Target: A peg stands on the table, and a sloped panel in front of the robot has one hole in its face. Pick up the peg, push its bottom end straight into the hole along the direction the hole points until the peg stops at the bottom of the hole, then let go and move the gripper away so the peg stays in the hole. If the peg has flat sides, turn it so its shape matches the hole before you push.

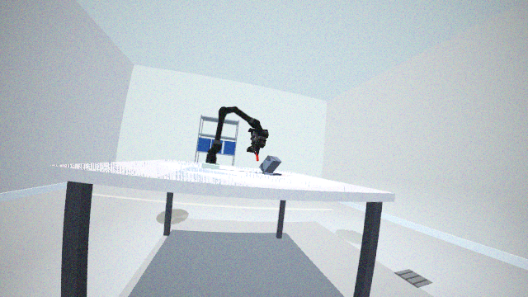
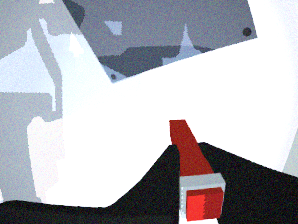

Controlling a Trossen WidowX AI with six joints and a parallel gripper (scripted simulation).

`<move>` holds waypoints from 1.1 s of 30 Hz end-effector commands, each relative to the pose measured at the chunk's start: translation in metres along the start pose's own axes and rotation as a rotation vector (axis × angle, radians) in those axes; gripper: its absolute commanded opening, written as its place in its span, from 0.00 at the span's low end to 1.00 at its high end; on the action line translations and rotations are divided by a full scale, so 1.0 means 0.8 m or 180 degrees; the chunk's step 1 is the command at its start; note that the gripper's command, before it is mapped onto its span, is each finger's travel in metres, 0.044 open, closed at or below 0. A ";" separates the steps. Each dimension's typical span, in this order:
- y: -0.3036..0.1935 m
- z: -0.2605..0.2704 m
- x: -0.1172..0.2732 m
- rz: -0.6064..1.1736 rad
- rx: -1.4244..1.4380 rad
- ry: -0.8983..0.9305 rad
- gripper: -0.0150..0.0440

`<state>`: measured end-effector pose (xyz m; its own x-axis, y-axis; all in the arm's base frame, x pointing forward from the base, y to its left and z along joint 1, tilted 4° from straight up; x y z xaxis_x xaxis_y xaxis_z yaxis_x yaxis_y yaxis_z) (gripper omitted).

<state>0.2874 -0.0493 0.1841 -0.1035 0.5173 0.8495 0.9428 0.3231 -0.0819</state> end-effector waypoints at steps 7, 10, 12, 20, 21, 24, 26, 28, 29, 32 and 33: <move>0.008 0.010 0.007 -0.0042 0.0101 -0.0151 0.25; 0.010 0.013 0.009 -0.0056 0.0135 -0.0192 0.25; 0.011 0.015 0.011 -0.0066 0.0157 -0.0220 0.25; 0.017 0.023 0.017 -0.0107 0.0244 -0.0331 0.25; 0.018 0.024 0.018 -0.0112 0.0255 -0.0345 0.25; 0.020 0.027 0.020 -0.0128 0.0287 -0.0387 0.25; 0.021 0.029 0.022 -0.0140 0.0308 -0.0415 0.25; 0.022 0.031 0.023 -0.0151 0.0329 -0.0443 0.25; 0.023 0.032 0.024 -0.0157 0.0340 -0.0457 0.25; 0.025 0.035 0.026 -0.0175 0.0371 -0.0499 0.25; 0.025 0.036 0.027 -0.0181 0.0381 -0.0513 0.25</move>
<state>0.2947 -0.0123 0.1856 -0.2018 0.6032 0.7717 0.8938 0.4355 -0.1066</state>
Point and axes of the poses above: the point midway between the two fingers, 35 mm back from their tips, its own x axis back along the fingers, its own z axis across the jaws, y = z × x, the point moved 5 cm from there along x, back along the fingers, and after that the axes turned 11 degrees about x, right-handed, at the moved point
